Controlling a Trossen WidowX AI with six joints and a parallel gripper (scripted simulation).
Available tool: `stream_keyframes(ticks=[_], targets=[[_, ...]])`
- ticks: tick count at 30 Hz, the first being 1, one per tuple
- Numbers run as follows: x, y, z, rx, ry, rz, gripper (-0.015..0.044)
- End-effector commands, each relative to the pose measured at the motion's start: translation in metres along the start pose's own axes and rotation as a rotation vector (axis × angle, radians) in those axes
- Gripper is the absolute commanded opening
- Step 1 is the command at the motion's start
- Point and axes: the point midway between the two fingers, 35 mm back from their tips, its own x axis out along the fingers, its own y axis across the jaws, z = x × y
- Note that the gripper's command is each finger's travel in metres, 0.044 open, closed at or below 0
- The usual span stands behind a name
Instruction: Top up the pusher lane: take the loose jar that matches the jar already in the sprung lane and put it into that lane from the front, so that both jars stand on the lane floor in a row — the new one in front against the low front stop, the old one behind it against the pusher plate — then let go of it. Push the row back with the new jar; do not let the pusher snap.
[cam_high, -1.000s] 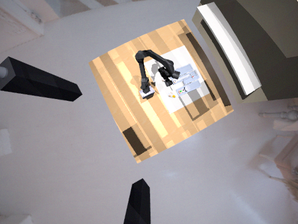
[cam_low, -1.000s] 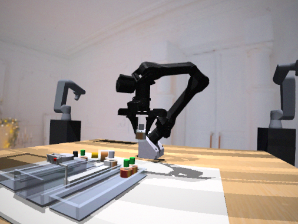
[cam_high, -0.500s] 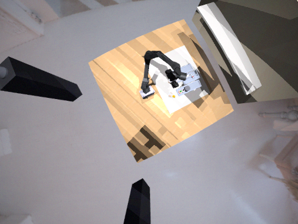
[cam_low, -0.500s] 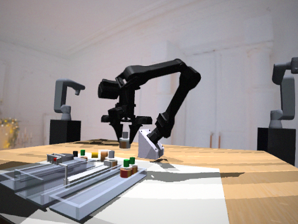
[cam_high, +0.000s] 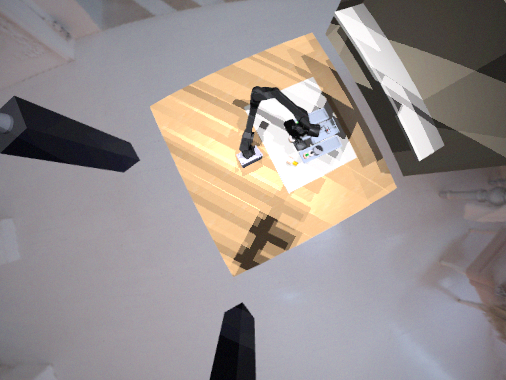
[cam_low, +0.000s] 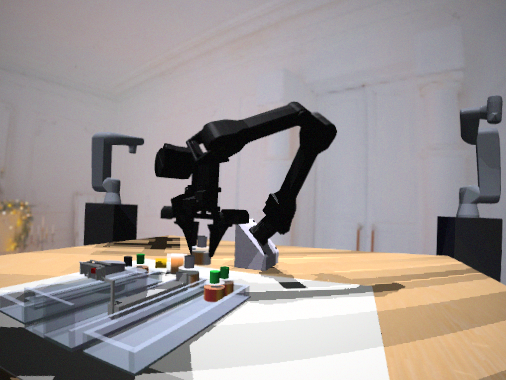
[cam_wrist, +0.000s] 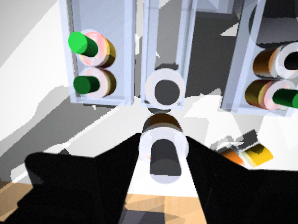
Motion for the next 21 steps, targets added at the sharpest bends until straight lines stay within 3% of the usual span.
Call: stream_keyframes(ticks=[1,21], targets=[[0.0121,0.0006,-0.0017,0.009,0.004,0.006,0.0],[0.0121,0.0004,0.0045,0.009,0.004,0.006,0.0]])
